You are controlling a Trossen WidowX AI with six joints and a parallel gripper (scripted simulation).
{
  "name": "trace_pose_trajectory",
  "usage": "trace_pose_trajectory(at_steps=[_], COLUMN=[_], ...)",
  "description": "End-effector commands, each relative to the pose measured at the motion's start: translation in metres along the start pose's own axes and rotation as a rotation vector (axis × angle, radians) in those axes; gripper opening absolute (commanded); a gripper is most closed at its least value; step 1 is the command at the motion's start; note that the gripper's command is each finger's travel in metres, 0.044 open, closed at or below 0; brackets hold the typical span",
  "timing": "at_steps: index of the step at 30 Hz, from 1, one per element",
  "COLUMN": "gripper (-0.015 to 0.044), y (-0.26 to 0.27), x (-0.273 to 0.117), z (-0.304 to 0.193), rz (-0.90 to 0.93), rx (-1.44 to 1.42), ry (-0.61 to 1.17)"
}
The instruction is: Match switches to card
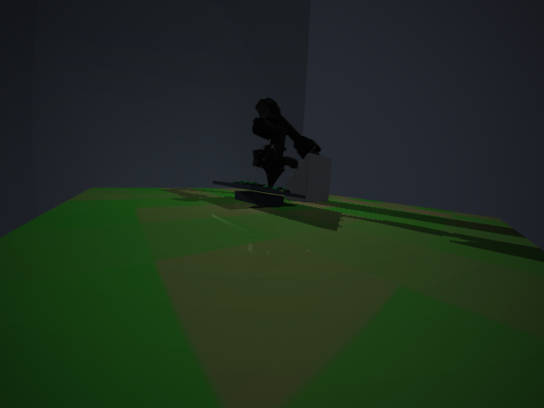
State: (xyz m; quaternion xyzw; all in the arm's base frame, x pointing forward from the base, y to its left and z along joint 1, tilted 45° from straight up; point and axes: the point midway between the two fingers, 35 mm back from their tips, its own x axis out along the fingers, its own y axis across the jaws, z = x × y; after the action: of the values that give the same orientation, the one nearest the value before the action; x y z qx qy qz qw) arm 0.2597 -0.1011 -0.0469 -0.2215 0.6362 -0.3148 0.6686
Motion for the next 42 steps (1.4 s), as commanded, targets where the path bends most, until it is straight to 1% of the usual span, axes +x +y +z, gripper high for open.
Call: trace_pose_trajectory(at_steps=[1,10,11,14,16,19,23,26,28,31,42], gripper=[0.0000,0.0000,0.0000,0.0000,0.0000,0.0000,0.0000,0.0000,0.0000,0.0000,0.0000], y=[-0.001,0.000,0.001,0.001,0.000,-0.002,-0.029,-0.035,-0.034,-0.035,-0.036], x=[0.001,-0.001,-0.009,-0.052,-0.063,-0.063,-0.063,-0.063,-0.055,-0.029,-0.017], z=[0.000,0.000,0.000,-0.001,-0.002,-0.003,-0.018,-0.021,-0.021,-0.021,-0.021], rz=[-0.005,0.000,0.001,0.000,-0.002,-0.002,-0.003,-0.004,-0.002,-0.005,-0.006], rx=[-0.004,0.000,-0.001,-0.003,-0.004,-0.004,-0.005,-0.005,-0.005,-0.006,-0.006], ry=[0.001,0.000,-0.003,-0.020,-0.025,-0.025,-0.024,-0.024,-0.029,-0.048,-0.050])
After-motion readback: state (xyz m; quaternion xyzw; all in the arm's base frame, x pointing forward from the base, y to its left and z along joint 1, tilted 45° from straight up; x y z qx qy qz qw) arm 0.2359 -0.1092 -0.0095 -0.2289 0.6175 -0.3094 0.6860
